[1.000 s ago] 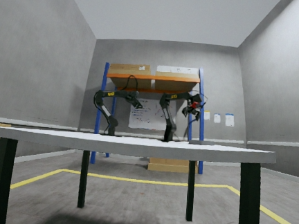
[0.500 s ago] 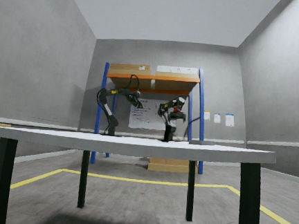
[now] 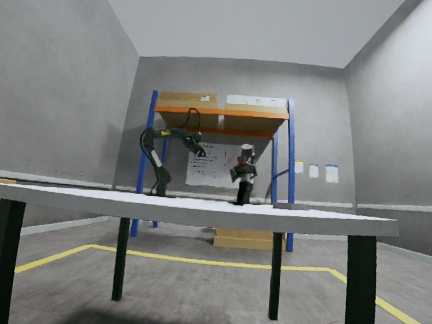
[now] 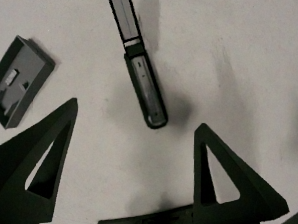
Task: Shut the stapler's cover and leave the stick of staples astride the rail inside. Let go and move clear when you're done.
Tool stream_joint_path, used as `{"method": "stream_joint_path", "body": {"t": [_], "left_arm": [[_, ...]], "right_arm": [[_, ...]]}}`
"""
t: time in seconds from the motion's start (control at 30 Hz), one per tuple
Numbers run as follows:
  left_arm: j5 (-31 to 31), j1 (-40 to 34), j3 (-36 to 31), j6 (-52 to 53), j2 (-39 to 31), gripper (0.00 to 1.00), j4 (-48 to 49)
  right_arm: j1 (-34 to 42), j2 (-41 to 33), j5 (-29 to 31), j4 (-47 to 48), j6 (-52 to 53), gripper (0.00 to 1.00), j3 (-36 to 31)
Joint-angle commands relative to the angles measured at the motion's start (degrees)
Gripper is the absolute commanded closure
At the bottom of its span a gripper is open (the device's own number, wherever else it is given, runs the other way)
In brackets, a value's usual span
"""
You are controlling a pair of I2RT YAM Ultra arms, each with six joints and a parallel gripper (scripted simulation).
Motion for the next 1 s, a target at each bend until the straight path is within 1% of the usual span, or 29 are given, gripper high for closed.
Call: {"method": "stream_joint_path", "body": {"t": [0.0, 0.17, 0.67, 0.73, 0.8, 0.87, 0.97], "left_arm": [[-4.45, -3.79, -0.64, -1.69, -1.2, 0.0, 3.75], [-5.03, -6.23, -0.48, -1.61, -1.07, 0.0, 3.19], [-5.56, -6.29, -0.4, -1.97, -1.19, 0.0, 4.12], [-5.01, -5.9, 0.37, -1.41, -0.39, 0.0, 4.83], [-4.31, -5.04, 1.17, -0.69, 1.31, 0.0, 6.43], [-4.31, -5.04, 1.17, -0.69, 1.31, 0.0, 6.43], [-4.12, -3.31, 4.22, -0.6, 6.55, 0.0, 9.24]], "right_arm": [[0.58, 0.94, 0.28, -0.78, 0.66, 0.0, 1.88], [0.58, 0.94, 0.28, -0.79, 0.67, 0.0, 1.88], [0.58, 0.94, 0.28, -0.79, 0.67, 0.0, 1.88], [0.62, 0.9, 2.33, -0.56, 2.13, 0.0, 1.82], [0.87, 1.12, 6.6, 0.06, 4.91, 0.0, 0.79], [0.87, 1.12, 6.6, 0.06, 4.91, 0.0, 0.79], [0.62, 2.6, 12.69, 1.47, 8.9, 0.0, -0.92]]}}
